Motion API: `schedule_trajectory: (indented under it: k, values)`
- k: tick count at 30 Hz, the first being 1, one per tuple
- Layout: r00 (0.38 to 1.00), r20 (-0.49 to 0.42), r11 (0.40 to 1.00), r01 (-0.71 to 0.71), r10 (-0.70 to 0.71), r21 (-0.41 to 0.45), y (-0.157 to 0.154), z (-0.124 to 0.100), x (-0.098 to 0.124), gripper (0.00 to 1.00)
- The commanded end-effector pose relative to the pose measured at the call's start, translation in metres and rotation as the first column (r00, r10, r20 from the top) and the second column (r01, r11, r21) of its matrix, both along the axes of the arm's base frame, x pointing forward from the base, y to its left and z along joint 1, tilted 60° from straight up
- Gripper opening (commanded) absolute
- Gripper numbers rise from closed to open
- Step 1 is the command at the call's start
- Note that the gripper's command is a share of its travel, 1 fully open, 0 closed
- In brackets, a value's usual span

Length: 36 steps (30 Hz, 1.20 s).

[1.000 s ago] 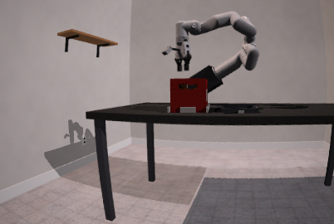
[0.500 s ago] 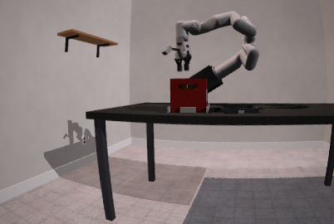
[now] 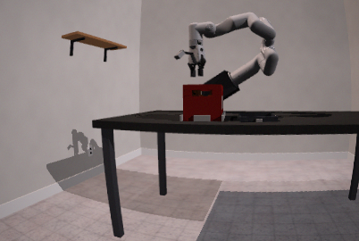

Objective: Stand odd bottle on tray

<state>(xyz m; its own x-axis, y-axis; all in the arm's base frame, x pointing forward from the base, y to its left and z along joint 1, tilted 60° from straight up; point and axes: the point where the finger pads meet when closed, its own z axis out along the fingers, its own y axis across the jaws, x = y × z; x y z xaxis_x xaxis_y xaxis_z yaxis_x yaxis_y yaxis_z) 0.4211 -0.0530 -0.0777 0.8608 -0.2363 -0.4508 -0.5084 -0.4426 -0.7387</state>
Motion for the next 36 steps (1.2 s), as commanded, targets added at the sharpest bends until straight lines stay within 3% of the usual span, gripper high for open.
schedule_trajectory:
  k: [1,36]
  values:
    - [1.000,0.003,1.000,0.002,-0.002,-0.002,-0.001,0.000,0.001,0.65]
    - [1.000,0.003,1.000,0.002,-0.002,-0.002,0.028,-0.018,0.002,0.65]
